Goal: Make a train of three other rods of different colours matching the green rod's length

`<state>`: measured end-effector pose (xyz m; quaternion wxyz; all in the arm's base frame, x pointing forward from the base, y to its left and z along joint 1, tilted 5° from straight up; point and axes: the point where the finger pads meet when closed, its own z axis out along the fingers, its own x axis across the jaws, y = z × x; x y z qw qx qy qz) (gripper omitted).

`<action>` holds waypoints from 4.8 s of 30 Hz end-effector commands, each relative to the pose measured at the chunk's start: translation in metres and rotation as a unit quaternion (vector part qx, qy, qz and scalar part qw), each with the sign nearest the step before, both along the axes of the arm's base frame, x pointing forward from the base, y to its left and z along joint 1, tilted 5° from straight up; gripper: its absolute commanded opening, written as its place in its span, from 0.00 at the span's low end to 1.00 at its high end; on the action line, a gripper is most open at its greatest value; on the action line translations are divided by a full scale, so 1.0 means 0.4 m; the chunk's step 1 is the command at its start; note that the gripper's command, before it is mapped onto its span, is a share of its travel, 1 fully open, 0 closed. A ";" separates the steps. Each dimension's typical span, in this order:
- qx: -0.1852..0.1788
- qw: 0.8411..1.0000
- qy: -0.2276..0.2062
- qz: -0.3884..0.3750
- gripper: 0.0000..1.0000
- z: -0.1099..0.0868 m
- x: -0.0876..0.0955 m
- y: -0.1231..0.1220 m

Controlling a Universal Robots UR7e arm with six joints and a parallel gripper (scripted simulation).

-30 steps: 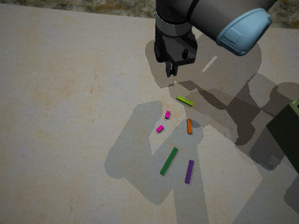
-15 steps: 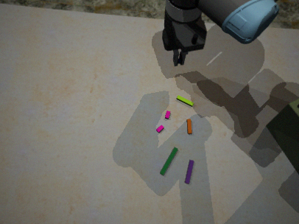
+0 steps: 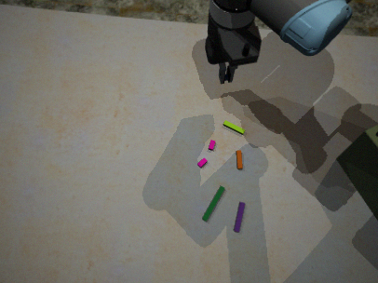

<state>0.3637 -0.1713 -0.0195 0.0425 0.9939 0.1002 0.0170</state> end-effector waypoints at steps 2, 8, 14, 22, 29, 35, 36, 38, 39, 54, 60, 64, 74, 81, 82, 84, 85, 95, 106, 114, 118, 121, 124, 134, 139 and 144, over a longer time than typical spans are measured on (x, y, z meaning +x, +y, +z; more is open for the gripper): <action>0.000 1.000 0.000 0.000 0.24 -0.027 0.002 -0.003; 0.000 1.000 0.000 0.000 0.24 -0.071 0.005 -0.007; 0.000 1.000 0.000 0.000 0.24 -0.122 0.008 -0.011; 0.000 1.000 0.000 0.000 0.24 -0.190 0.013 -0.017; 0.000 1.000 0.000 0.000 0.24 -0.210 0.014 -0.019; 0.000 1.000 0.000 0.000 0.24 -0.213 0.014 -0.019; 0.000 1.000 0.000 0.000 0.24 -0.213 0.014 -0.019; 0.000 1.000 0.000 0.000 0.24 -0.213 0.014 -0.019; 0.000 1.000 0.000 0.000 0.24 -0.213 0.014 -0.019; 0.000 1.000 0.000 0.000 0.24 -0.213 0.014 -0.019; 0.000 1.000 0.000 0.000 0.24 -0.213 0.014 -0.019; 0.000 1.000 0.000 0.000 0.24 -0.213 0.014 -0.019; 0.000 1.000 0.000 0.000 0.24 -0.216 0.014 -0.019; 0.000 1.000 0.000 0.000 0.24 -0.226 0.015 -0.020; 0.000 1.000 0.000 0.000 0.24 -0.228 0.015 -0.020; 0.000 1.000 0.000 0.000 0.24 -0.233 0.015 -0.021; 0.000 1.000 0.000 0.000 0.24 -0.235 0.015 -0.021; 0.000 1.000 0.000 0.000 0.24 -0.244 0.016 -0.022; 0.000 1.000 0.000 0.000 0.24 -0.244 0.016 -0.022; 0.000 1.000 0.000 0.000 0.24 -0.244 0.016 -0.022; 0.000 1.000 0.000 0.000 0.24 -0.244 0.016 -0.022; 0.000 1.000 0.000 0.000 0.24 -0.244 0.016 -0.022; 0.000 1.000 0.000 0.000 0.24 -0.244 0.016 -0.022; 0.000 1.000 0.000 0.000 0.36 -0.244 0.016 -0.022; 0.000 1.000 0.000 0.000 0.42 -0.244 0.016 -0.022; 0.000 1.000 0.000 0.000 0.54 -0.244 0.016 -0.022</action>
